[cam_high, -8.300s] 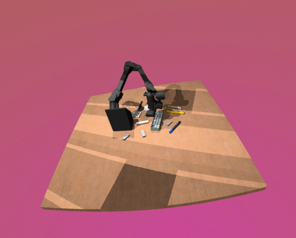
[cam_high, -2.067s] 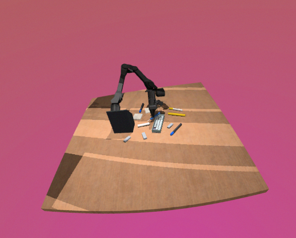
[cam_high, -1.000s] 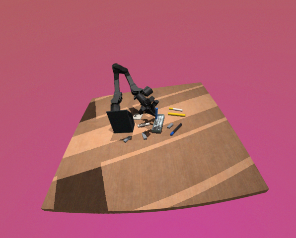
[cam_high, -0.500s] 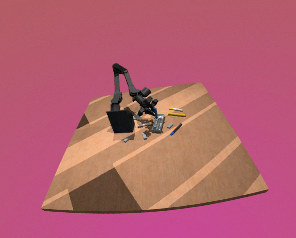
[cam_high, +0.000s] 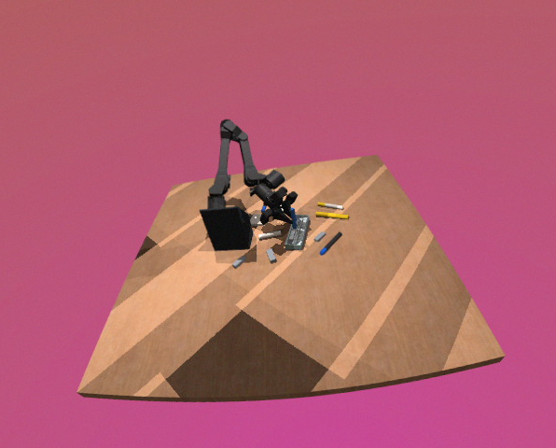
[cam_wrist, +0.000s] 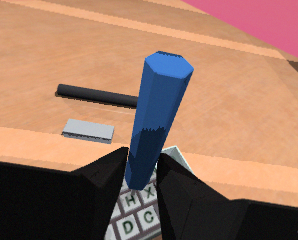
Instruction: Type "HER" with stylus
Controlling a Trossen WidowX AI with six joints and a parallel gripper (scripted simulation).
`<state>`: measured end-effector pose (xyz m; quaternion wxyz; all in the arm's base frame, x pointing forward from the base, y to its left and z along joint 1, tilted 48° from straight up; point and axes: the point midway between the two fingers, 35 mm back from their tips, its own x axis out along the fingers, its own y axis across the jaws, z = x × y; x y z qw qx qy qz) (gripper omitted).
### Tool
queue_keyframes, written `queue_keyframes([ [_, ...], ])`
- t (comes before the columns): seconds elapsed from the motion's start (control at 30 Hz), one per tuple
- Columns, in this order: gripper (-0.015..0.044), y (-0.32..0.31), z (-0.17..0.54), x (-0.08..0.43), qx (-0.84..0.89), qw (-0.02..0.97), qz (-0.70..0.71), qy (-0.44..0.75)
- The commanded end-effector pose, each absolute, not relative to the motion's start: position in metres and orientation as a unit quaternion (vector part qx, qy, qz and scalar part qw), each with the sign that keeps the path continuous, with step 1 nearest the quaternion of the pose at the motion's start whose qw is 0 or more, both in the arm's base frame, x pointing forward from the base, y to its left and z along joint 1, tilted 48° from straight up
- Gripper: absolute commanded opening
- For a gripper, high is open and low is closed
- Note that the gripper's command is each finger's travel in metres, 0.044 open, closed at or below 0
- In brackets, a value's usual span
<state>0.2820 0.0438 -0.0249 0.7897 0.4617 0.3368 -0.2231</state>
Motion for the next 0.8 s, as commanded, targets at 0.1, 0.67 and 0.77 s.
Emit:
queue_keyframes([
  [0.1, 0.0081, 0.044, -0.025, 0.283, 0.463, 0.79, -0.225, 0.333],
  [0.67, 0.0081, 0.055, -0.035, 0.284, 0.463, 0.79, -0.225, 0.334],
  [0.77, 0.0081, 0.056, -0.036, 0.284, 0.463, 0.79, -0.225, 0.334],
])
